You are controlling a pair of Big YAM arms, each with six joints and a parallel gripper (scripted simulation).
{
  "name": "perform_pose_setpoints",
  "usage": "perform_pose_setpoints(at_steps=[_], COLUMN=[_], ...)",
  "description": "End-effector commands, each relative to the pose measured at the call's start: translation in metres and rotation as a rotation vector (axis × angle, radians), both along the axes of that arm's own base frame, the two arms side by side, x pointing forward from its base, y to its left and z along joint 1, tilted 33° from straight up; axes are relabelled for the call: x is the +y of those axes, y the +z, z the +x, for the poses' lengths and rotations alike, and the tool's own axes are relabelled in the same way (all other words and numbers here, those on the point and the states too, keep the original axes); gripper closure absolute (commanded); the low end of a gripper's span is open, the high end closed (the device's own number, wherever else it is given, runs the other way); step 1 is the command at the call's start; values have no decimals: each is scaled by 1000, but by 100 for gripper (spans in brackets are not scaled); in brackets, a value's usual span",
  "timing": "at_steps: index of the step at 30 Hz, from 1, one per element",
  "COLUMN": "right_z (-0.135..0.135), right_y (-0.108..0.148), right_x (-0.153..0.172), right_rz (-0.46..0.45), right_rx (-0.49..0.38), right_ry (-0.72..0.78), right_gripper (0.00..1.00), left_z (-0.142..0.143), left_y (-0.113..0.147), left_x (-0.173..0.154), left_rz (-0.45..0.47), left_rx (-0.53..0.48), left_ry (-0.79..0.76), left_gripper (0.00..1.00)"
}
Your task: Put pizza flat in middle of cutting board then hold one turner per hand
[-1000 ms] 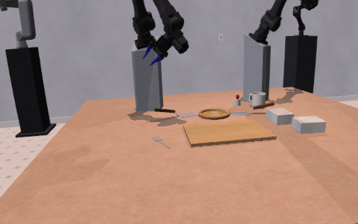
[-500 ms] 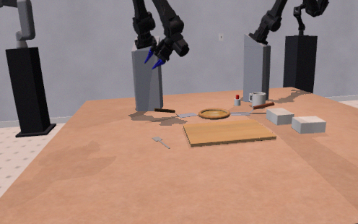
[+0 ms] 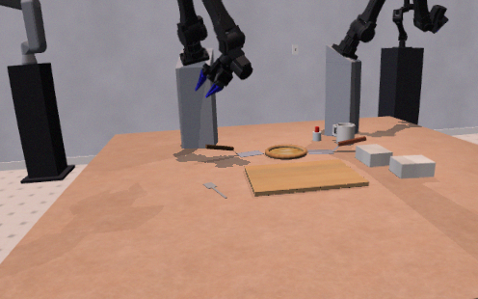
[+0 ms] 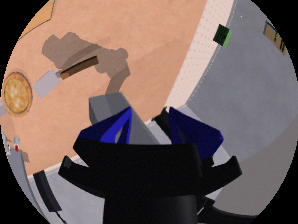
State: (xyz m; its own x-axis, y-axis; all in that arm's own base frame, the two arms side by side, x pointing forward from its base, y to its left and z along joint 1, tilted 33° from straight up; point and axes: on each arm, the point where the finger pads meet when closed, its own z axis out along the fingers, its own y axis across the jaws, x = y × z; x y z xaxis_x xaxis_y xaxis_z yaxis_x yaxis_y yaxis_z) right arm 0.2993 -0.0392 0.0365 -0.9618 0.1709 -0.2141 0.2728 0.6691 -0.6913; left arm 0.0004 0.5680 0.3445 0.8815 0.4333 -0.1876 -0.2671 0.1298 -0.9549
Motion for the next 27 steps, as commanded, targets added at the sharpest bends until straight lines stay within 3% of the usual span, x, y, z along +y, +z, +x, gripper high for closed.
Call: perform_pose_setpoints(at_steps=[1,3,4,7,15,17,18,21,27], right_z=[4,-3,-3,-1,3,3,10,4,7], right_y=[-2,-10,-13,-17,-29,-29,-26,-35,-44], right_x=[0,-4,-4,-3,-1,-1,4,0,2], right_rz=[6,8,12,22,47,47,53,59,77], right_rx=[18,47,55,70,109,109,94,129,156], right_ry=[22,26,34,56,116,116,130,143,191], right_gripper=[52,52,52,52,52,52,52,52,52], left_z=[3,27,35,55,107,107,100,132,171], left_y=[26,10,-11,-32,-52,-52,-31,-70,-90], left_x=[2,9,5,3,3,3,2,-3,-11], left_rz=[20,-25,-74,-132,-214,-214,-179,-263,-319], left_rx=[53,87,112,166,302,302,296,373,488], left_ry=[10,-23,-38,-66,-137,-137,-112,-176,-235], left_gripper=[52,52,52,52,52,52,52,52,52])
